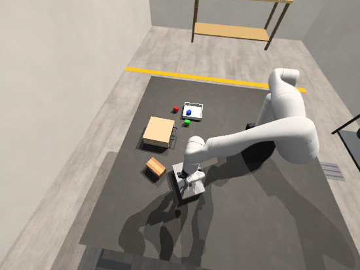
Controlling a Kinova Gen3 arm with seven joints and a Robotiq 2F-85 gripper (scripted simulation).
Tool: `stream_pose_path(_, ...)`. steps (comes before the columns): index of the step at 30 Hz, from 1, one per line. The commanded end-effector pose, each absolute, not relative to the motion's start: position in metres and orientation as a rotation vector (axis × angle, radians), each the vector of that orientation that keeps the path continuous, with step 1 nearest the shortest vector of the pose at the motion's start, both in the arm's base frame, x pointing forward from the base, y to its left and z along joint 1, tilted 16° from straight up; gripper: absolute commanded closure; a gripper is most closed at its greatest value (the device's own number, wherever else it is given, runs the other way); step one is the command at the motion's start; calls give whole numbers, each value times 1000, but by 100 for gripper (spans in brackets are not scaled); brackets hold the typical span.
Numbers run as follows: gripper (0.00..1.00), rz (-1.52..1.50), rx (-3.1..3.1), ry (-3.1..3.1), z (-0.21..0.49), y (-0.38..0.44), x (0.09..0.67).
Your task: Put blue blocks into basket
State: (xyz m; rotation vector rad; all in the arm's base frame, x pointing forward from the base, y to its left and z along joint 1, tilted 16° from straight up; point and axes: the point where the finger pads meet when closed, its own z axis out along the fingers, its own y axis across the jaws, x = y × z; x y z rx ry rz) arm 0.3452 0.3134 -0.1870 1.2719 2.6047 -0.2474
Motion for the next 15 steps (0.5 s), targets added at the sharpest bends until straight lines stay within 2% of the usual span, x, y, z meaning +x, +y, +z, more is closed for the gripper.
stream_pose_path(1, 90, -245, 1272, 2605, -186, 314, 345)
stream_pose_path(9, 90, -245, 1272, 2605, -186, 314, 345)
stream_pose_path(10, 0, -245, 1272, 2605, -186, 314, 345)
stream_pose_path(15, 0, -245, 1272, 2605, -186, 314, 345)
